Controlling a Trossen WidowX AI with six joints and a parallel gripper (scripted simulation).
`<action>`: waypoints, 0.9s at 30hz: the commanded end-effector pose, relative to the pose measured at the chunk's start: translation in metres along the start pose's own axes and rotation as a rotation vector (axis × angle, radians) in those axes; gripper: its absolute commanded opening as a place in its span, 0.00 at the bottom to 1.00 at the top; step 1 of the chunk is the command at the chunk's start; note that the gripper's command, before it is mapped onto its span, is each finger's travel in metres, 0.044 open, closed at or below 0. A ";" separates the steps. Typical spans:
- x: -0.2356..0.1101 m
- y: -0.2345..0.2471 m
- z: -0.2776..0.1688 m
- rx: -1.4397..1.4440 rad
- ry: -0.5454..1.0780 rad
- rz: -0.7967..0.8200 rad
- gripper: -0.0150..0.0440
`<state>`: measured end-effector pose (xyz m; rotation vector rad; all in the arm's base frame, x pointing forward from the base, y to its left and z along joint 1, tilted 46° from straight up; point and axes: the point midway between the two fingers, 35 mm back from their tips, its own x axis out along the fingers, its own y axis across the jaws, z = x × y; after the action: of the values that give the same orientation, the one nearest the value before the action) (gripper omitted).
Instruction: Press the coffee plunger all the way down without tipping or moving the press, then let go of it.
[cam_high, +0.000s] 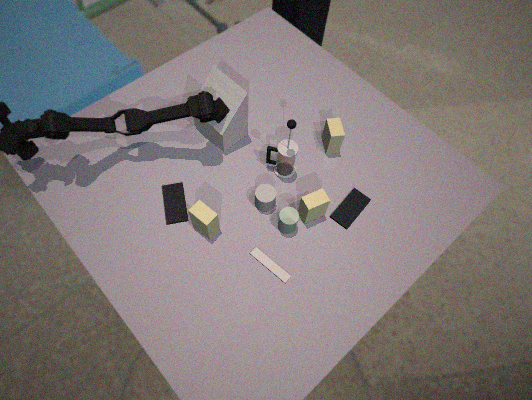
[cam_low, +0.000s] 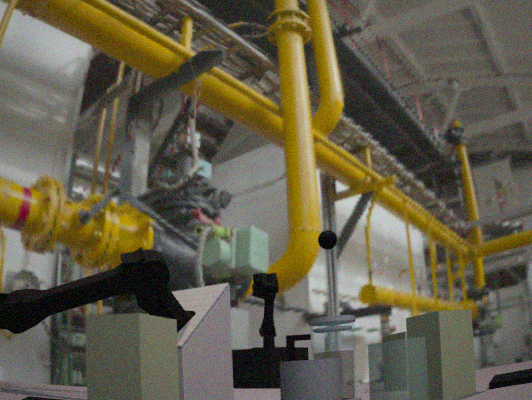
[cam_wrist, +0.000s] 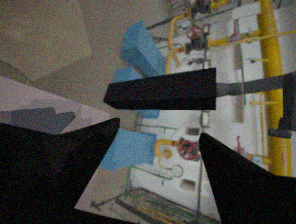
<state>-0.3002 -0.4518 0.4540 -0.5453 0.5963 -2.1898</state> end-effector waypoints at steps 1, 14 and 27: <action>-0.001 -0.001 0.003 -0.003 -0.007 -0.002 0.98; -0.079 -0.069 0.128 -0.155 -0.386 -0.188 1.00; -0.237 -0.142 0.244 -0.384 -0.814 -0.547 1.00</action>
<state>-0.1375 -0.2852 0.6644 -1.6618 0.4643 -2.0774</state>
